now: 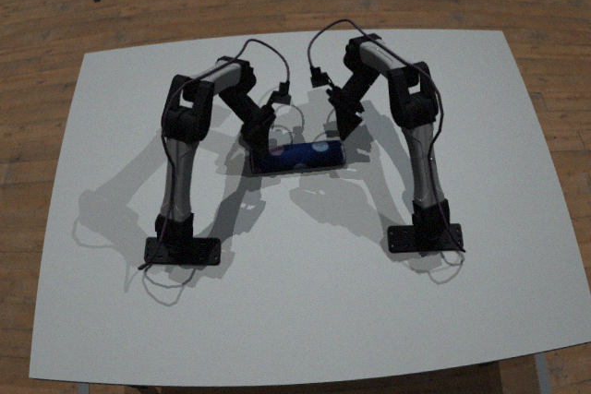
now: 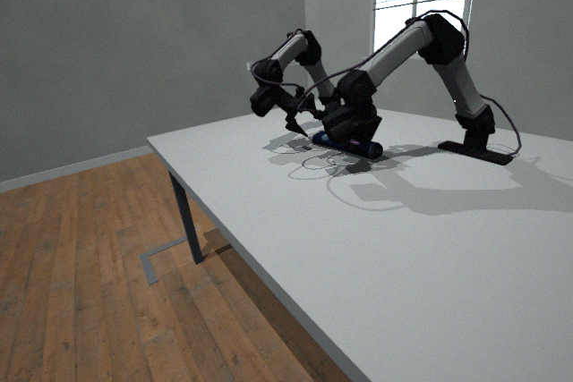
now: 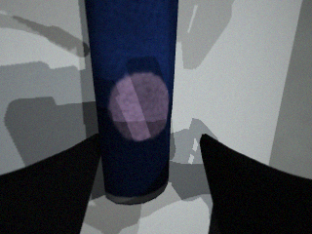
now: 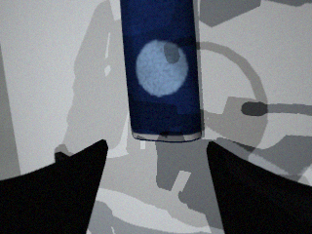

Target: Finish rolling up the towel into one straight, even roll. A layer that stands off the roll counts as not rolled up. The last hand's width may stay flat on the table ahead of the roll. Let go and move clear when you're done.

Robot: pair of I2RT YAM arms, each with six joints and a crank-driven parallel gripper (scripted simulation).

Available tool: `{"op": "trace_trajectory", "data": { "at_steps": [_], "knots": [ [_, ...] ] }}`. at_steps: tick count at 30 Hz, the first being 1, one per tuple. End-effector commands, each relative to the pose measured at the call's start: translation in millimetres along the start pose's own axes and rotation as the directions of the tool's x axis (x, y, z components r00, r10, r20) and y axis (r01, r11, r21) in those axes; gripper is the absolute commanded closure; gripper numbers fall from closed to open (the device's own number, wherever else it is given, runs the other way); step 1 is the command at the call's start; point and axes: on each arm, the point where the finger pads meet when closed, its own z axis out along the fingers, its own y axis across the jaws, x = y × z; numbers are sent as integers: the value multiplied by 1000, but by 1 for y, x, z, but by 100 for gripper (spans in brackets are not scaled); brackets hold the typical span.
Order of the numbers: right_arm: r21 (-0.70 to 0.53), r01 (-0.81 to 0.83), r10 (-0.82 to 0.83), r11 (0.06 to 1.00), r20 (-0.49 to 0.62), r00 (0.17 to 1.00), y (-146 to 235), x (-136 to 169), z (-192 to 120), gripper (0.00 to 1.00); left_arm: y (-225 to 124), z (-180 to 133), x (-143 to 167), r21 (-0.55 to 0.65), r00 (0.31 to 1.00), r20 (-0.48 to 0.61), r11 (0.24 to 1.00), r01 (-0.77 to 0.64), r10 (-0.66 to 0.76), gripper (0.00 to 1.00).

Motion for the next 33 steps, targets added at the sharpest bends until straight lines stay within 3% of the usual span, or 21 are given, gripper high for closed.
{"op": "trace_trajectory", "data": {
  "at_steps": [1,13,21,33],
  "knots": [
    [-140,13,-22,990,-66,998,7,-9,-11,15,-1,-10,-2,2,1000,6,1000,-6,6,15],
    [-140,13,-22,990,-66,998,7,-9,-11,15,-1,-66,-2,2,1000,6,1000,-6,6,15],
    [-130,18,-27,991,-67,997,9,-8,-12,15,-3,-72,-1,-8,1000,4,1000,-12,12,15],
    [76,132,-124,988,-109,986,51,15,-27,15,-42,-82,23,-204,990,-54,969,-138,129,15]
  ]
}}
